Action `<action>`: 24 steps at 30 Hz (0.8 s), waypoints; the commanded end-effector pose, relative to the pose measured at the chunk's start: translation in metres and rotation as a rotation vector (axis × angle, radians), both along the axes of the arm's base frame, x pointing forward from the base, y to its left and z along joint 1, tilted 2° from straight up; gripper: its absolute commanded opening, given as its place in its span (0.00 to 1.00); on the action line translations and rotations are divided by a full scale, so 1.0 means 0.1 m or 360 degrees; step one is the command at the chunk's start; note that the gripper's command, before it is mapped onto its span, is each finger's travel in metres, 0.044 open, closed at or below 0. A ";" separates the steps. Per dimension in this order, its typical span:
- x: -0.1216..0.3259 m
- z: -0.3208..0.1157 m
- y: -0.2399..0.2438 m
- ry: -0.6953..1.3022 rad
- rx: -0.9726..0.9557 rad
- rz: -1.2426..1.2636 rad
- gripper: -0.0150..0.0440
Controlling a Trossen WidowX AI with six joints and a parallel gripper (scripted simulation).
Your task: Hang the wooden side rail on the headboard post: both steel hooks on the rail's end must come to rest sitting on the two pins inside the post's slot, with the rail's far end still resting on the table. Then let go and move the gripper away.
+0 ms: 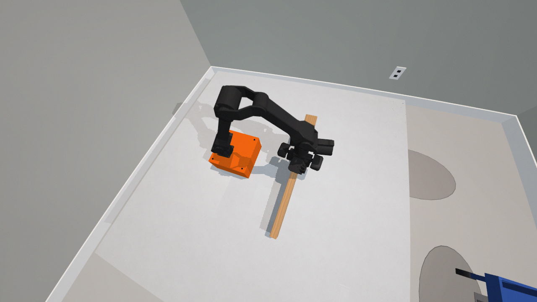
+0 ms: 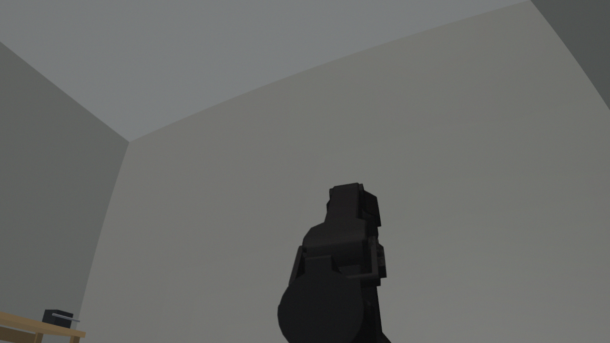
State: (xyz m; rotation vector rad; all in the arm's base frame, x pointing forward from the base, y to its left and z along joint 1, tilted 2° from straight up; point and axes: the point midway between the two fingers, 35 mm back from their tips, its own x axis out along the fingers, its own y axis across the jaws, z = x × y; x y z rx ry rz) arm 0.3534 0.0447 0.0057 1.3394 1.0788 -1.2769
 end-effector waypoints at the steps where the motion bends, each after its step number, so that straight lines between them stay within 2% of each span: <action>1: 0.03 0.04 0.01 -0.0018 0.0005 -0.0013 0.25; 24: 0.03 0.05 0.04 -0.0018 0.0005 -0.0013 0.25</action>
